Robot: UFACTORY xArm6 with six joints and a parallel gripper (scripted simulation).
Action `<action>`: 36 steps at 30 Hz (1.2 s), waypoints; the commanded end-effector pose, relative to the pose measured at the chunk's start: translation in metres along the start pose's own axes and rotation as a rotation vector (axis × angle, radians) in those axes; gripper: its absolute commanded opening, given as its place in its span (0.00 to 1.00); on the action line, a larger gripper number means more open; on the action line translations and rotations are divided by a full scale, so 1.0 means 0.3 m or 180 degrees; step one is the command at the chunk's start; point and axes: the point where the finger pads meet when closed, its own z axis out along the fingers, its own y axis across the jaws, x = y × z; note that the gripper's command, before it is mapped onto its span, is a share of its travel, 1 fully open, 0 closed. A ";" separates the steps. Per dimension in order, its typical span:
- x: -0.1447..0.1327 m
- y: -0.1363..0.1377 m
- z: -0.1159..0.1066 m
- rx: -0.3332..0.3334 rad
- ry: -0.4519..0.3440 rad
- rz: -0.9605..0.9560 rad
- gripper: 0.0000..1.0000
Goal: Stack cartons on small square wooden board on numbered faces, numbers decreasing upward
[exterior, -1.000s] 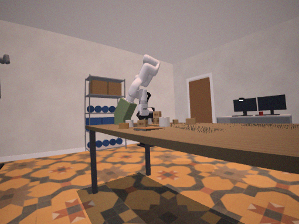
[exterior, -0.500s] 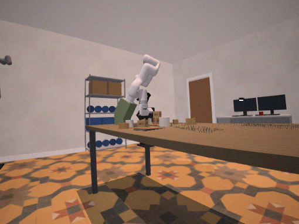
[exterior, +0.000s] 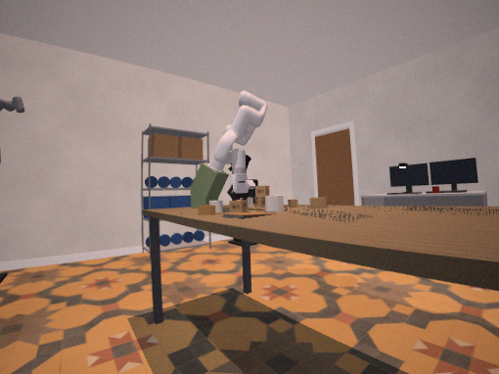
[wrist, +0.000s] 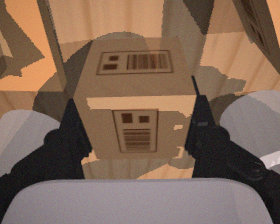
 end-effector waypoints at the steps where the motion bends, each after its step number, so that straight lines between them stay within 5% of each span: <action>1: 0.002 0.001 -0.002 -0.0002 0.0006 -0.0001 0.00; 12: 0.003 -0.002 -0.059 0.0005 0.0012 0.0001 0.00; 36: -0.001 -0.003 -0.433 0.0004 0.0020 -0.0003 0.00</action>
